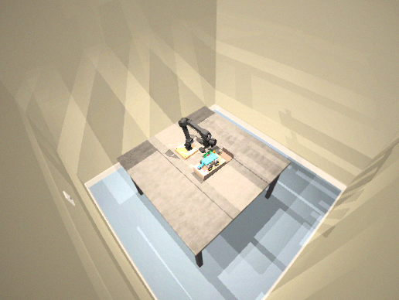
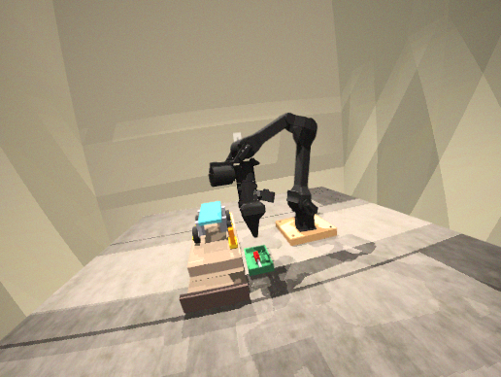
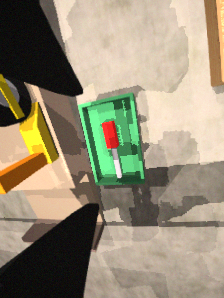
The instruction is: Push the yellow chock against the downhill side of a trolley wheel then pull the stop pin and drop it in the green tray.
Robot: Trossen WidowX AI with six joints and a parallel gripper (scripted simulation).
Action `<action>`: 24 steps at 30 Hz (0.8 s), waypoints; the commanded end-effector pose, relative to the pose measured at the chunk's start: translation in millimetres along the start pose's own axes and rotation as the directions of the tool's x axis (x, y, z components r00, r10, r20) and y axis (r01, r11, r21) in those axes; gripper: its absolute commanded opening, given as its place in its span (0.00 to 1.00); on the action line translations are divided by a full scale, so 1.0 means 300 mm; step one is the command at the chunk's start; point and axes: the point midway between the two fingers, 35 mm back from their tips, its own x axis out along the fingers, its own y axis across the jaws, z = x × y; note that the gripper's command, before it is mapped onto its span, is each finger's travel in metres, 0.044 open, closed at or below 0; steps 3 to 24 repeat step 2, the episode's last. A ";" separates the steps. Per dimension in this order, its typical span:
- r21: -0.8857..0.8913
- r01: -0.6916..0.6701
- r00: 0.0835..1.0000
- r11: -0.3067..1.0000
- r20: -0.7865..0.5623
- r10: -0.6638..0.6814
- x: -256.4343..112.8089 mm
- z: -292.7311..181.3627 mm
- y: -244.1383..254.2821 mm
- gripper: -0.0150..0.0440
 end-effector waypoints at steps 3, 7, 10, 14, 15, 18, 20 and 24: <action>-0.006 0.004 1.000 1.000 -0.002 -0.004 -0.056 0.001 -0.011 1.00; -0.006 0.004 1.000 1.000 -0.002 -0.004 -0.056 0.001 -0.011 1.00; -0.006 0.004 1.000 1.000 -0.002 -0.004 -0.056 0.001 -0.011 1.00; -0.006 0.004 1.000 1.000 -0.002 -0.004 -0.056 0.001 -0.011 1.00; -0.006 0.004 1.000 1.000 -0.002 -0.004 -0.056 0.001 -0.011 1.00; -0.006 0.004 1.000 1.000 -0.002 -0.004 -0.056 0.001 -0.011 1.00; -0.006 0.004 1.000 1.000 -0.002 -0.004 -0.056 0.001 -0.011 1.00; -0.006 0.004 1.000 1.000 -0.002 -0.004 -0.056 0.001 -0.011 1.00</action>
